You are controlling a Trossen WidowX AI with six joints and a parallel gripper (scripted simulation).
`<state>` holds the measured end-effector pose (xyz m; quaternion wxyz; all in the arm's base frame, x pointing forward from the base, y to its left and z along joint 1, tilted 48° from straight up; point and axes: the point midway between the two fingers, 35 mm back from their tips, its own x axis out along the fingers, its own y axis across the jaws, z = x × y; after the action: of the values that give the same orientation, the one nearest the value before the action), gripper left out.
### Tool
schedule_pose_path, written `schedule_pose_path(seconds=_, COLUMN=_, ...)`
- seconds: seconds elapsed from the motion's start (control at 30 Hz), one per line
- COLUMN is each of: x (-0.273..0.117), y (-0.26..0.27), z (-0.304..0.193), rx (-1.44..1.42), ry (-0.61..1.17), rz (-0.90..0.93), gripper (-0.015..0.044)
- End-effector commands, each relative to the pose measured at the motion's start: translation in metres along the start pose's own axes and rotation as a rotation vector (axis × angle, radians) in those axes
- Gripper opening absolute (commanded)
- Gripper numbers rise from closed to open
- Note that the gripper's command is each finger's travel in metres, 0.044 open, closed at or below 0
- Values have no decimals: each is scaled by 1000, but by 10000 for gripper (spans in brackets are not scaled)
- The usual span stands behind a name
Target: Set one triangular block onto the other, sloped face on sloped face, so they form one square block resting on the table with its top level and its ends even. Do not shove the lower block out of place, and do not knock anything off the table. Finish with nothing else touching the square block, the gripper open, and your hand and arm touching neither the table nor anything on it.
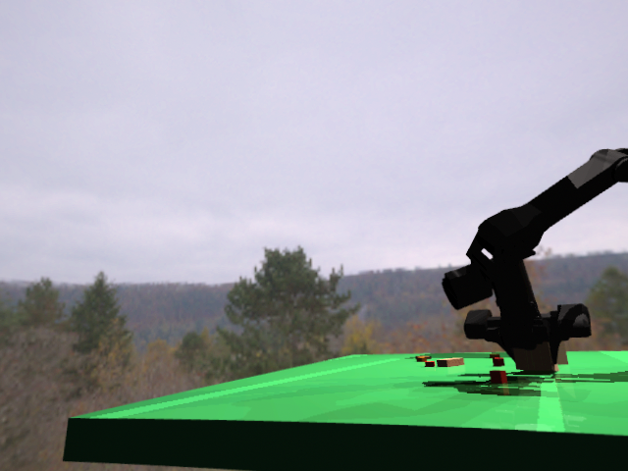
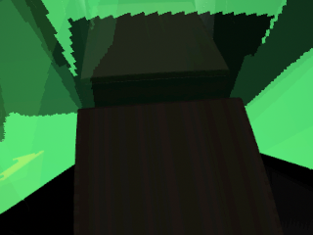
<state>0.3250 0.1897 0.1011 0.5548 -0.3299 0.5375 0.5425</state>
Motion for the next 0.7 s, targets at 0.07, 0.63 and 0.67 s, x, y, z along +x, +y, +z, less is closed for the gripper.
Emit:
schedule_pose_path(seconds=0.07, x=-1, y=0, z=-14, rx=4, ry=-154, rz=5, gripper=0)
schedule_pose_path(seconds=0.63, x=1, y=0, z=-46, rx=6, ry=-586, rz=4, gripper=0)
schedule_pose_path(seconds=0.67, x=2, y=0, z=-48, rx=6, ry=-612, rz=4, gripper=0)
